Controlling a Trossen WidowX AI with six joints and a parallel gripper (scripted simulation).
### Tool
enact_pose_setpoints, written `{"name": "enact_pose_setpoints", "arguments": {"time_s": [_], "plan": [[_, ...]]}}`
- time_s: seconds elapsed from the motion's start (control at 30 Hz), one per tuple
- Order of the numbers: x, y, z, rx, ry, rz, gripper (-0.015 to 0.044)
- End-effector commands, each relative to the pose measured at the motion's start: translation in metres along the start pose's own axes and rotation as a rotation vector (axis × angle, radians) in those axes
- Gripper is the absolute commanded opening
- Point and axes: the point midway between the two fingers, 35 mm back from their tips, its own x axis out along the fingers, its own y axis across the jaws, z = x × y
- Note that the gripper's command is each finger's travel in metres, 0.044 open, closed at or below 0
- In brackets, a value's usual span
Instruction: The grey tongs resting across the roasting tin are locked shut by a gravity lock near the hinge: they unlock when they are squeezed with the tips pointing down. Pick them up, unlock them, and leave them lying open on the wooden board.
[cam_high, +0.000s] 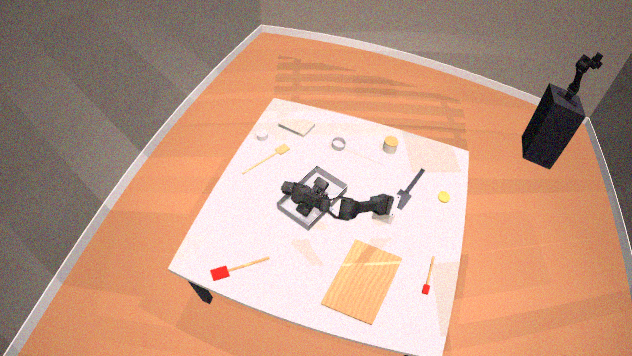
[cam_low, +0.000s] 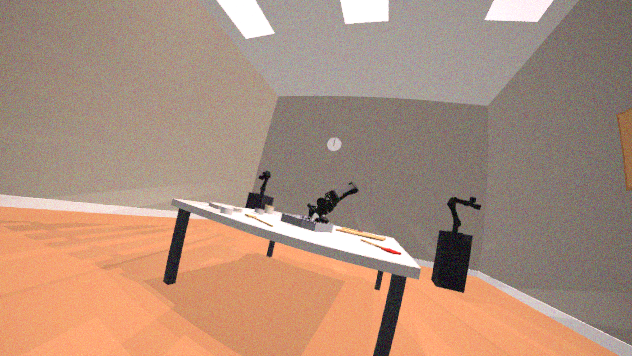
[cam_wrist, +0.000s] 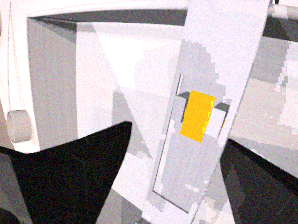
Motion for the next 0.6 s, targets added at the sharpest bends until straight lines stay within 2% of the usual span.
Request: {"name": "enact_pose_setpoints", "arguments": {"time_s": [0.0,0.1,0.3,0.57], "plan": [[0.0083,0.0002,0.0023,0.006,-0.006,-0.002,0.026],[0.0093,0.0002,0.0025,0.006,-0.006,-0.002,0.026],[0.0053,0.0003,0.001,0.0,-0.002,0.001,0.0103],[0.0053,0.0003,0.001,0.0,-0.002,0.001,0.0049]]}}
